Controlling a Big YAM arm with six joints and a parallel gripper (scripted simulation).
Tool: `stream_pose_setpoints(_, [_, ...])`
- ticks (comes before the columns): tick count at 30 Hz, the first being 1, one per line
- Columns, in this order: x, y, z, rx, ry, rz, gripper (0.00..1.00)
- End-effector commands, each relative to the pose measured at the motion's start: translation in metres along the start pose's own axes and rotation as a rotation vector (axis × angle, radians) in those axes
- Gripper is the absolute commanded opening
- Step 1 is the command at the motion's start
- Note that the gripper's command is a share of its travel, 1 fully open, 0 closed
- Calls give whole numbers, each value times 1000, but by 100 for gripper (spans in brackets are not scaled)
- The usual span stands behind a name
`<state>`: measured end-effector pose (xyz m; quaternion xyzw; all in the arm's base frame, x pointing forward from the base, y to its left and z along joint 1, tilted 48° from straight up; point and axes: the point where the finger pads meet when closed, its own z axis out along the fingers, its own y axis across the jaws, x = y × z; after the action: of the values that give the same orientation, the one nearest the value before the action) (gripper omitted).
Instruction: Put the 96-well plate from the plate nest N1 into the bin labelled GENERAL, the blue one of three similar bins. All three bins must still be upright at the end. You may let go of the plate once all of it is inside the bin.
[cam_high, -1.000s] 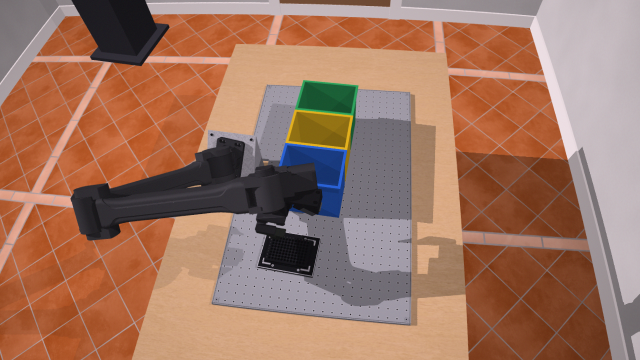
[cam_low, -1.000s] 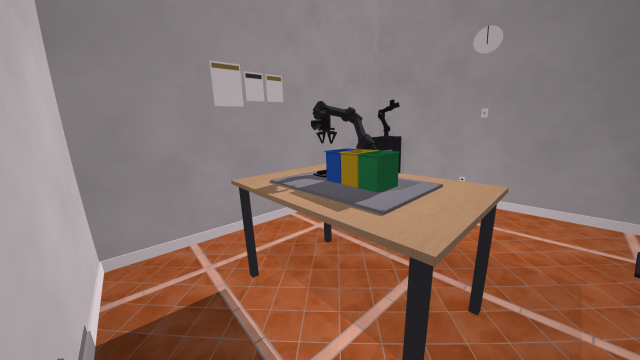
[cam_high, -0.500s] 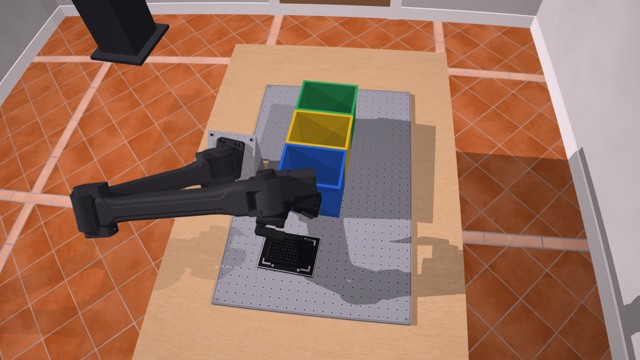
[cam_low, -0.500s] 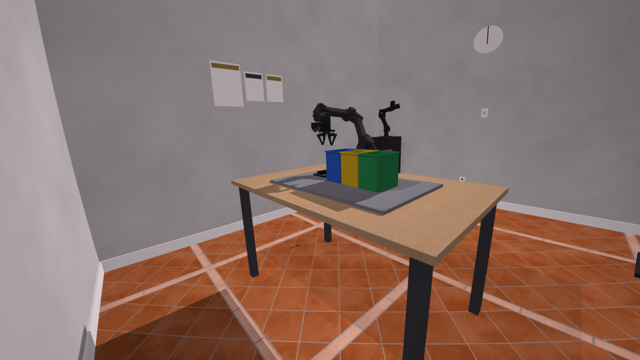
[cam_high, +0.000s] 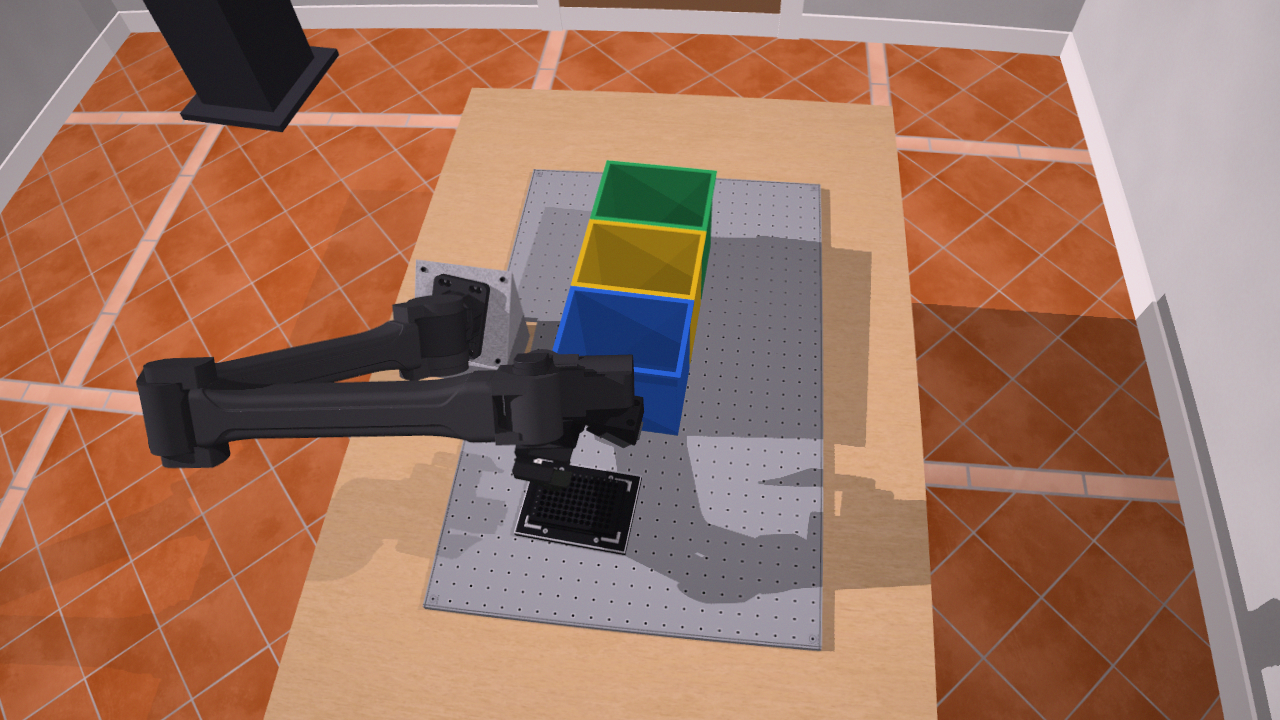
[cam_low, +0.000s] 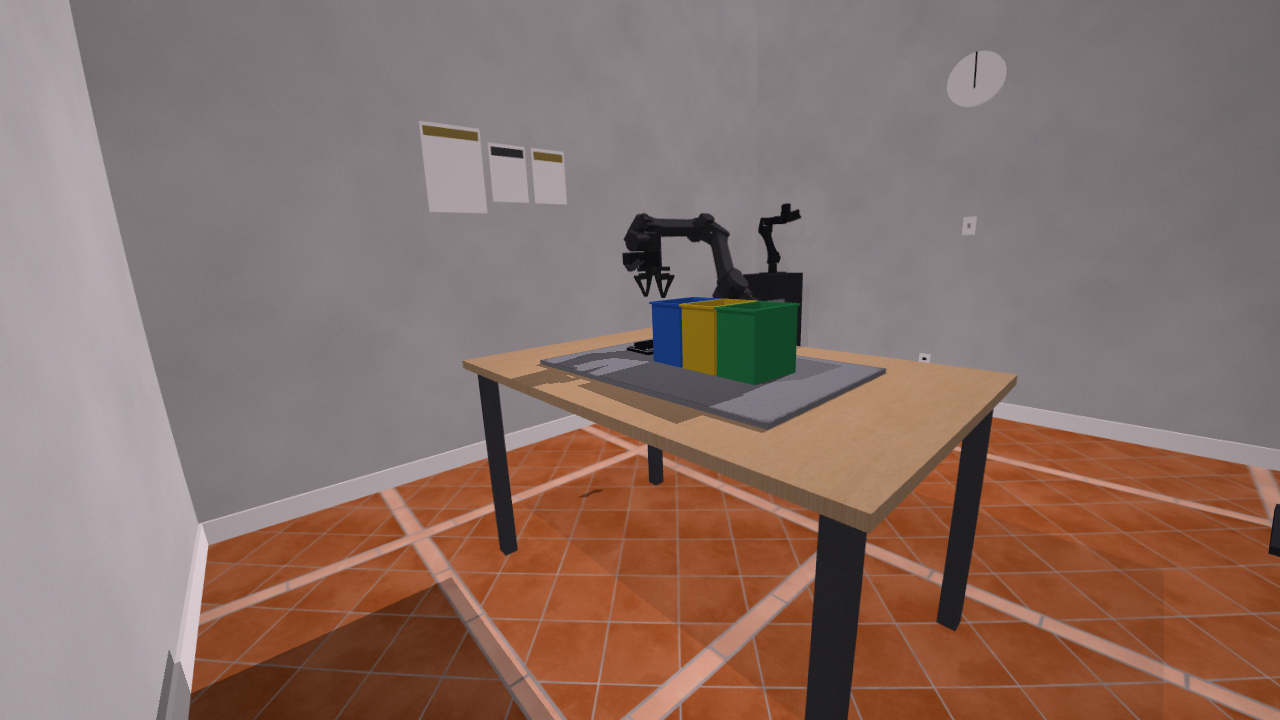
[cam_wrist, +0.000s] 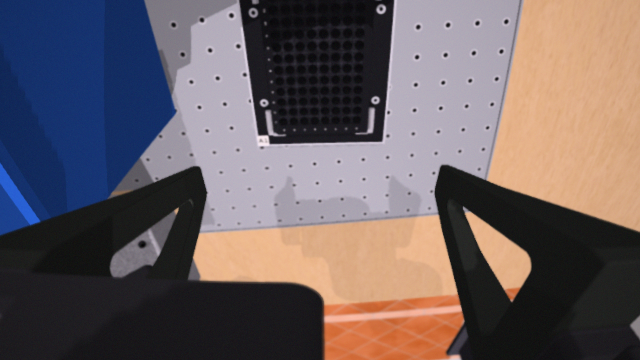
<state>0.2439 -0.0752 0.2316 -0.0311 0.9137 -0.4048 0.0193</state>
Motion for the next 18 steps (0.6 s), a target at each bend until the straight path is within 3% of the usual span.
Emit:
stream_pose_setpoints(1, [-1, -1, 4, -2, -10, -9, 100])
stream_pose_setpoints(18, [-1, -1, 29, -1, -10, -9, 100])
